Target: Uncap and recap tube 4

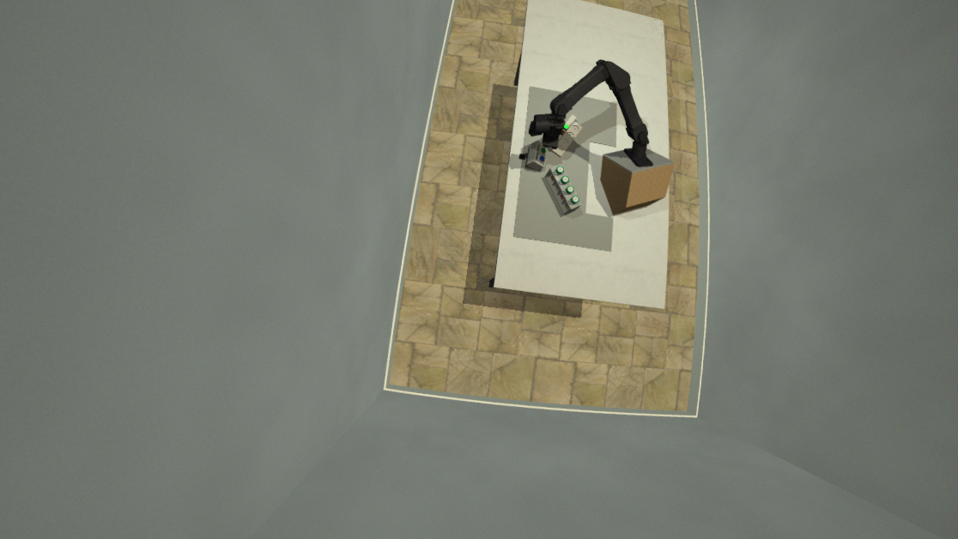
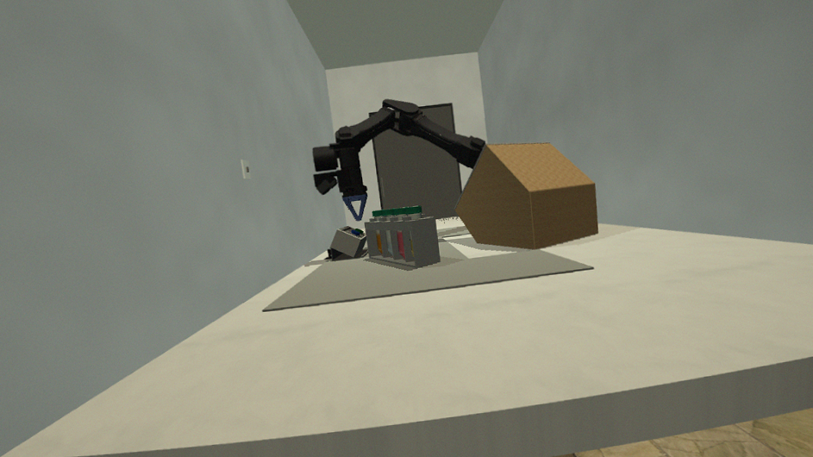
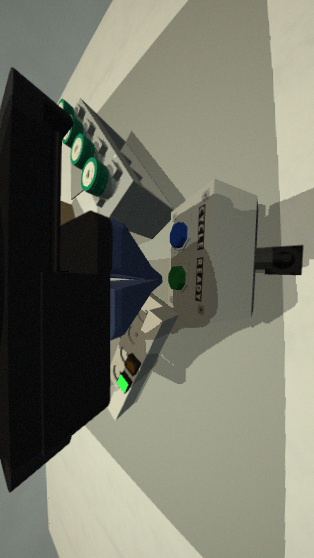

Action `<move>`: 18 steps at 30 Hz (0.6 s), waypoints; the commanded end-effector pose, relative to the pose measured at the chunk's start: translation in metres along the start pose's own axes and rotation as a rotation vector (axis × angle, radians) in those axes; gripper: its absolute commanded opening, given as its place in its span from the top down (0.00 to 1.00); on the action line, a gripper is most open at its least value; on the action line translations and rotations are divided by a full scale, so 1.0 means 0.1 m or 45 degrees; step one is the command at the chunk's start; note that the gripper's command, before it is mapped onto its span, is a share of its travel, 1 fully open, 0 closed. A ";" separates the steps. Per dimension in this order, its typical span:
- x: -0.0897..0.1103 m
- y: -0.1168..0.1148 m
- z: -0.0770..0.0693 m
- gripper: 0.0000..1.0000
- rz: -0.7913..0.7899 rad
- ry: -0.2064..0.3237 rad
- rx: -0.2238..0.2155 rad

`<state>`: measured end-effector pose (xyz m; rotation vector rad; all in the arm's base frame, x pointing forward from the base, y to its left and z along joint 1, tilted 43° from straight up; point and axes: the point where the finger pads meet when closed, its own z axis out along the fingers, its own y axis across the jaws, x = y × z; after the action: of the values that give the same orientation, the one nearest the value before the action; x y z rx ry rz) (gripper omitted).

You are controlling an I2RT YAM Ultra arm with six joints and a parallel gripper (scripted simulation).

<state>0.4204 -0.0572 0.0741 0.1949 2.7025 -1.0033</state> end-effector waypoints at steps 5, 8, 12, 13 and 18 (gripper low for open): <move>-0.09 0.13 -0.03 1.00 -0.014 -0.043 -0.020; 0.01 0.09 0.16 1.00 -0.019 -0.002 -0.010; -0.19 0.03 -0.04 1.00 0.028 -0.088 -0.030; -0.20 0.03 -0.04 1.00 0.031 -0.091 -0.030; -0.20 0.04 -0.04 1.00 0.028 -0.088 -0.030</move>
<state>0.4251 -0.0666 0.0625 0.2023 2.6975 -1.0000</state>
